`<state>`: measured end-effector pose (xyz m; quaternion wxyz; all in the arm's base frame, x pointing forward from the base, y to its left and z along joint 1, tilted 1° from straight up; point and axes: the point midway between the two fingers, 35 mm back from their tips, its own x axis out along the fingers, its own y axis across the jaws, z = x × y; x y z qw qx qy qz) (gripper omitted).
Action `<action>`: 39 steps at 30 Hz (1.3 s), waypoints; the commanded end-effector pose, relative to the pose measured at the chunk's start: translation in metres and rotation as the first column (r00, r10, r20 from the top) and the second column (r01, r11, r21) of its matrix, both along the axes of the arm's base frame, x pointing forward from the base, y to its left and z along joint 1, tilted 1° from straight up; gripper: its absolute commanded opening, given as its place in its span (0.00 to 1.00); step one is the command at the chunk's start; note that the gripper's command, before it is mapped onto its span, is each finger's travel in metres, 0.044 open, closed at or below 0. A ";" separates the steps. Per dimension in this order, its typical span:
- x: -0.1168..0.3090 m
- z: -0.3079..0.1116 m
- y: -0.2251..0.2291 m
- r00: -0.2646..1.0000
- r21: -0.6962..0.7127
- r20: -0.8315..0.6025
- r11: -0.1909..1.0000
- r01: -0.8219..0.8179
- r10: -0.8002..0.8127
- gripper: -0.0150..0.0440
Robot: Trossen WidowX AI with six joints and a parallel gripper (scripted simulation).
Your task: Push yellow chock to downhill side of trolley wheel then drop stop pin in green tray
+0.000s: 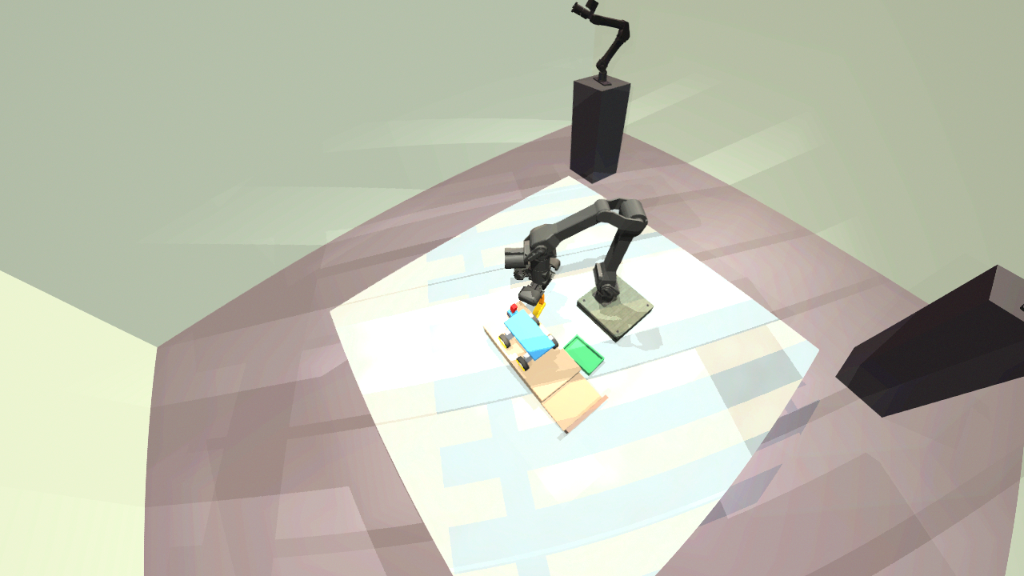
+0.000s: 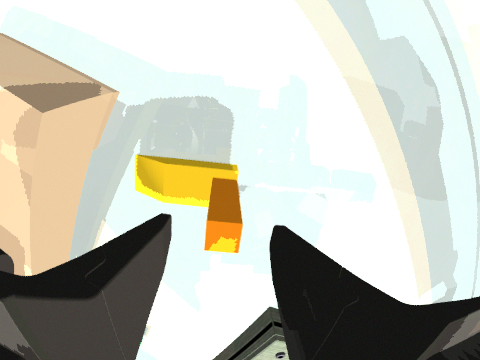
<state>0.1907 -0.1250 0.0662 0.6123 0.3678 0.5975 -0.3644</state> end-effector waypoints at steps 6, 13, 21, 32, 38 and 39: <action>-0.002 -0.016 0.003 1.000 0.012 -0.007 1.000 -0.004 0.004 0.58; -0.002 -0.017 0.003 1.000 0.012 -0.007 1.000 -0.004 0.004 0.58; -0.002 -0.022 0.003 1.000 0.012 -0.007 1.000 -0.004 0.004 0.58; -0.002 -0.039 0.003 1.000 0.012 -0.007 1.000 -0.004 0.004 0.58; -0.002 -0.042 0.004 1.000 0.012 -0.007 1.000 -0.004 0.004 0.58; -0.002 -0.042 0.004 1.000 0.012 -0.007 1.000 -0.004 0.004 0.58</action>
